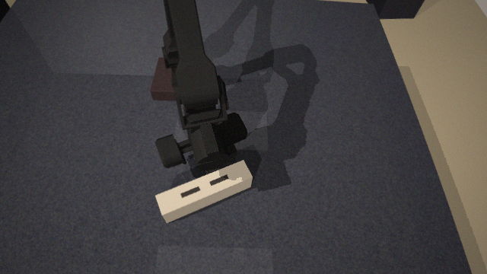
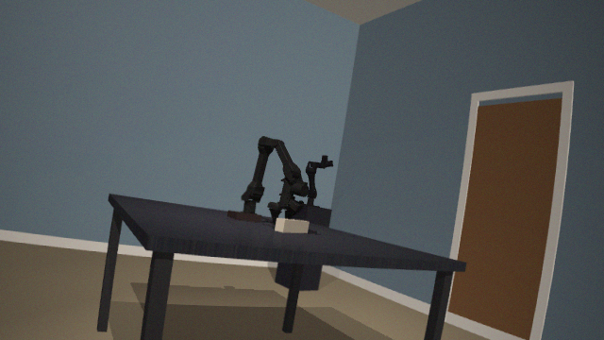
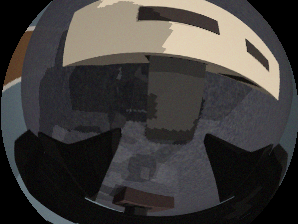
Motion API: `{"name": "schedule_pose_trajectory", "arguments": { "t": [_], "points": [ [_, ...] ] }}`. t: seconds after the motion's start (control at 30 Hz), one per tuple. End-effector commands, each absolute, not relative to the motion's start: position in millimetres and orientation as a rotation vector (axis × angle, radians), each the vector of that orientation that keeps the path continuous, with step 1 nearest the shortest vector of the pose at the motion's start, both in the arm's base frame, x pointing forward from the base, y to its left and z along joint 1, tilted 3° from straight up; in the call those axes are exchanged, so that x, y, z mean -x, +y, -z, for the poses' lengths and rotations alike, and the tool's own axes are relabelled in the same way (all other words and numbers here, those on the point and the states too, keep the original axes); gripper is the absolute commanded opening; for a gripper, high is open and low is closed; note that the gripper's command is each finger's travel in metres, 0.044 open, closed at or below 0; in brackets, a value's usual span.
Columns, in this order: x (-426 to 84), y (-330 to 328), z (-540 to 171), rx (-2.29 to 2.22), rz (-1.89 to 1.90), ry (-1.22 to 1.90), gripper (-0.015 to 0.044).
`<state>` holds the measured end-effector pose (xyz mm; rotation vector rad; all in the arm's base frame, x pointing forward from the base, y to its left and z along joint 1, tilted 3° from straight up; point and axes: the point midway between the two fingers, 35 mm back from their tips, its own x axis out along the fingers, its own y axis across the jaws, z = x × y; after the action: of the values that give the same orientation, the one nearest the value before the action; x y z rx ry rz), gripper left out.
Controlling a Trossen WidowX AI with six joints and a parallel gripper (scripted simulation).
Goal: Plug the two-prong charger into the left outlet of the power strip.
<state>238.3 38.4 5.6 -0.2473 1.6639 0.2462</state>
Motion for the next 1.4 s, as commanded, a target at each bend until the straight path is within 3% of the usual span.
{"name": "schedule_pose_trajectory", "arguments": {
  "t": [0.0, 0.6, 1.0, 1.37],
  "points": [
    [-232.1, 36.7, -6.7, 0.250, -0.252, 1.656, 0.0440],
    [-217.6, 32.1, -5.9, 0.244, -0.244, 1.658, 0.0440],
    [-236.3, 37.9, -79.6, 0.056, -0.098, 1.104, 0.0440],
    [-236.6, 38.1, -84.1, 0.042, -0.093, 1.071, 0.0440]
  ]
}}
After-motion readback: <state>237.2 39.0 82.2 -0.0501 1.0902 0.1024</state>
